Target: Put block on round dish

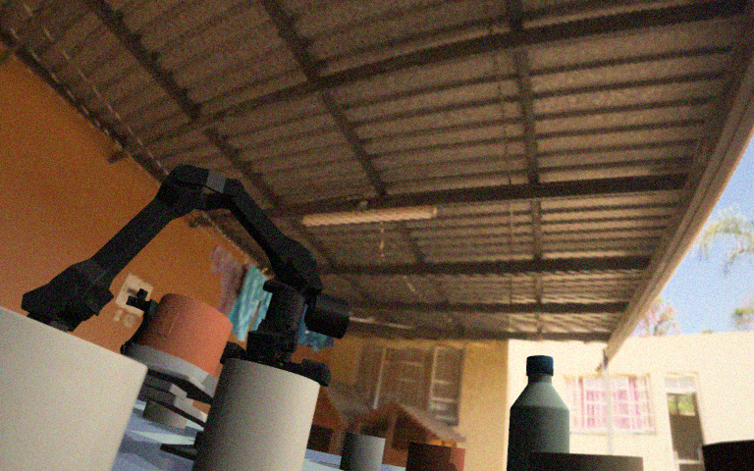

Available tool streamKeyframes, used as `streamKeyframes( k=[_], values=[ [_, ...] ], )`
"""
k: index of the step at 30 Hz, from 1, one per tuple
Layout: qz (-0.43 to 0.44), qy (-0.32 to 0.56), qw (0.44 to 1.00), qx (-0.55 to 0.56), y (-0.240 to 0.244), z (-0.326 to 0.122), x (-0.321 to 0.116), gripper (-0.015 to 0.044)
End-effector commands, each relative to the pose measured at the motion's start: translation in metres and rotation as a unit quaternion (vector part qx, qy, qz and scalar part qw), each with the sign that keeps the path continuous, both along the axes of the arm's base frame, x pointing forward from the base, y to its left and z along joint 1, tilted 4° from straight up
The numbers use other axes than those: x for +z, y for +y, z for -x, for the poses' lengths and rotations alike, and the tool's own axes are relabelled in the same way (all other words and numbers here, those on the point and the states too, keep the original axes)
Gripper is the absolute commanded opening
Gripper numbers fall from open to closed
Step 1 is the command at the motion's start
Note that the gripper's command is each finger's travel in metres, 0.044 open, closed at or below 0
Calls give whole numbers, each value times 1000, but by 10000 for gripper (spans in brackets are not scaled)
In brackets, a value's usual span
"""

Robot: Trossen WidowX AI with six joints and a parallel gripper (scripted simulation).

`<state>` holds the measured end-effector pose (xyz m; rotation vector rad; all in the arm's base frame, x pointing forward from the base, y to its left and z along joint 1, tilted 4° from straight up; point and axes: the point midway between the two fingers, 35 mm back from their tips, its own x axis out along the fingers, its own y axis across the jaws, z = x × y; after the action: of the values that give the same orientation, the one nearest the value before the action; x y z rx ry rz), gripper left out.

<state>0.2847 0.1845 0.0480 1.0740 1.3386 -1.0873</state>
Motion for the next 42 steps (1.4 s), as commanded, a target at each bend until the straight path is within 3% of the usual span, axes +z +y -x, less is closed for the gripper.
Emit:
streamKeyframes(
  k=[1,42],
  values=[
    [1,-2,1000,-3,0,-2,7,0],
    [1,-2,1000,-3,2,-9,59,0]
  ],
)
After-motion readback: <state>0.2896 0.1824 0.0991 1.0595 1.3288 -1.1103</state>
